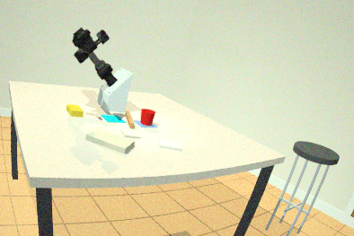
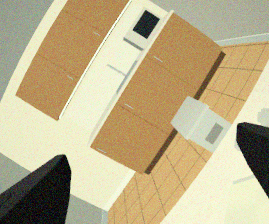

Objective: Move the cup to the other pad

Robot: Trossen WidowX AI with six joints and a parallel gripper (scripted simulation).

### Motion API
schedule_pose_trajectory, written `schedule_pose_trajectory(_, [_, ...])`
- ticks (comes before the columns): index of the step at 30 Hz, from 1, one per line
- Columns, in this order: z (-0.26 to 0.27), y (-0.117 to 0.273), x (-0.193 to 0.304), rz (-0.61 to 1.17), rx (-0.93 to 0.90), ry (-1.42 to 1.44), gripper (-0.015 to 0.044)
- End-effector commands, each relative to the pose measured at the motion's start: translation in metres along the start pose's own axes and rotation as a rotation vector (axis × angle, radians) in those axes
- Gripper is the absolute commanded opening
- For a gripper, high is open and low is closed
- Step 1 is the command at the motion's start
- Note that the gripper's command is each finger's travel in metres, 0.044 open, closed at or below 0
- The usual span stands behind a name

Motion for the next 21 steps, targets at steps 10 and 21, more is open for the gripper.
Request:
schedule_pose_trajectory(10, [0.057,-0.066,0.082,0.600,0.036,-0.393,0.0148])
schedule_pose_trajectory(21, [0.148,-0.075,0.200,1.202,0.450,-0.460,0.0148])
Point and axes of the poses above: the point midway between the two fingers, 35 mm back from their tips, its own y axis back along the fingers, its own z axis across the jaws, x = y × z, the point moved 10 cm from there along y, back along the fingers, and after that the axes turned 12 degrees about y, right-handed, at the moved point
